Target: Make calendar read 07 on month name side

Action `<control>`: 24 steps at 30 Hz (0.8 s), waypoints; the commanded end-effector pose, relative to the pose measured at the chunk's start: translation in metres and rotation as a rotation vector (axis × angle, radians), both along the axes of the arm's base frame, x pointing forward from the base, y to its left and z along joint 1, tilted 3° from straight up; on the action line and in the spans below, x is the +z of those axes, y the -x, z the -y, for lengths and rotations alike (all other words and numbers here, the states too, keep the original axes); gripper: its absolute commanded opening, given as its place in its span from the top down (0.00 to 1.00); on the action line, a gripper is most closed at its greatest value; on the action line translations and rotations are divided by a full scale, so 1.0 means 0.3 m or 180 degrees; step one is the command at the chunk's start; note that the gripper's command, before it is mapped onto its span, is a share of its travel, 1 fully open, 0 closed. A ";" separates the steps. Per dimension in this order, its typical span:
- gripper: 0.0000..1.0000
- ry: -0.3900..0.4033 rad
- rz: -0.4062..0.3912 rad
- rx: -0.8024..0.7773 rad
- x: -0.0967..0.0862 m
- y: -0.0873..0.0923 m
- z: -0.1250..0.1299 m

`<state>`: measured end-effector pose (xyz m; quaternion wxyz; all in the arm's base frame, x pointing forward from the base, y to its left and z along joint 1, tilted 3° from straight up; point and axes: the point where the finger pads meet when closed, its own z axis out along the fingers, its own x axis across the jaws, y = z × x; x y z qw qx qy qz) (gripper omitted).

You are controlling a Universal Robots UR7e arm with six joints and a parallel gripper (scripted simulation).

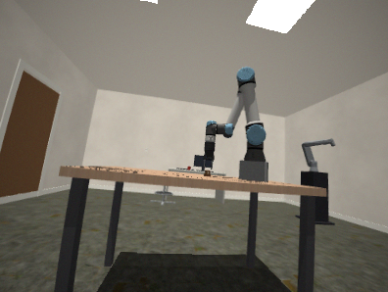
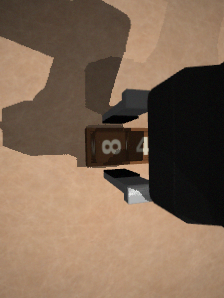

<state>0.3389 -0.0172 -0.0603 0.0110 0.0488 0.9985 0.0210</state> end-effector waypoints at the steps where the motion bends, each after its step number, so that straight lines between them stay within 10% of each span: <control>1: 0.10 0.0001 0.0003 0.0000 0.001 -0.001 0.000; 24: 0.10 0.0001 0.0003 0.0000 -0.043 -0.002 -0.001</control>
